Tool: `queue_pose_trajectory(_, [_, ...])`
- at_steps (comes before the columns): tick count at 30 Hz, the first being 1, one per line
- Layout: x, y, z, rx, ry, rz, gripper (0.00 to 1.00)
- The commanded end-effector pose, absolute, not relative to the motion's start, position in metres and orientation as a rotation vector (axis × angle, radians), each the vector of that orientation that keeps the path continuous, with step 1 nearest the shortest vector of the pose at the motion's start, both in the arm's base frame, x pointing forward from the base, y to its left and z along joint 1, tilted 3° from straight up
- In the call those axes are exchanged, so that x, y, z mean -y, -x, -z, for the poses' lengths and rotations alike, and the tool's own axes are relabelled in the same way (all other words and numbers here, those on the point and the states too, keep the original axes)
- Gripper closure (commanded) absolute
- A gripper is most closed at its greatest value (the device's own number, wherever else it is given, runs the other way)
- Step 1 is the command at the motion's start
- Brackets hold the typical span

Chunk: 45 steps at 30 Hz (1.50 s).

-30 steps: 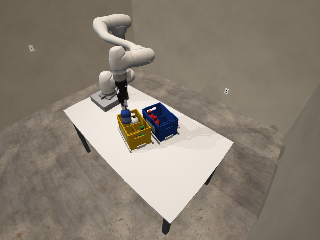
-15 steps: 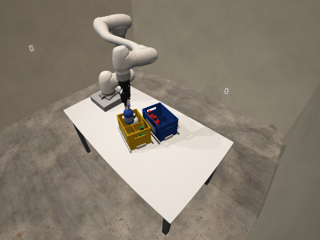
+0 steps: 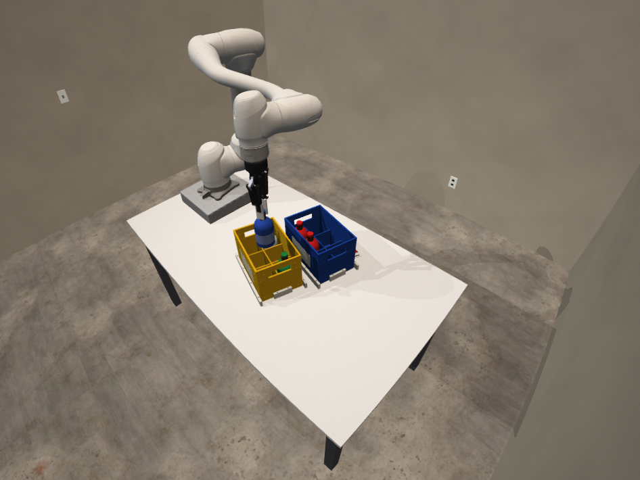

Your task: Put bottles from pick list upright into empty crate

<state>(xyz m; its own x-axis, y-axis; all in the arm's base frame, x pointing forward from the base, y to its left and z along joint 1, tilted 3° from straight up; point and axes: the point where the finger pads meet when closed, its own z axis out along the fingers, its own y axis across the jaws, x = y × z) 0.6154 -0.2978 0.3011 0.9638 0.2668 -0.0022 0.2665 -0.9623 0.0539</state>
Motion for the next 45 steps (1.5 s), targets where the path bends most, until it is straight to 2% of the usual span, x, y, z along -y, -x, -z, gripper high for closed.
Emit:
queue_pose_trajectory(1, [0.295,-0.619,-0.301,-0.416,-3.060,-0.008,1.00])
queue_pose_trajectory(45, [0.252,-0.682,-0.300,-0.416,-3.060,-0.008,1.00])
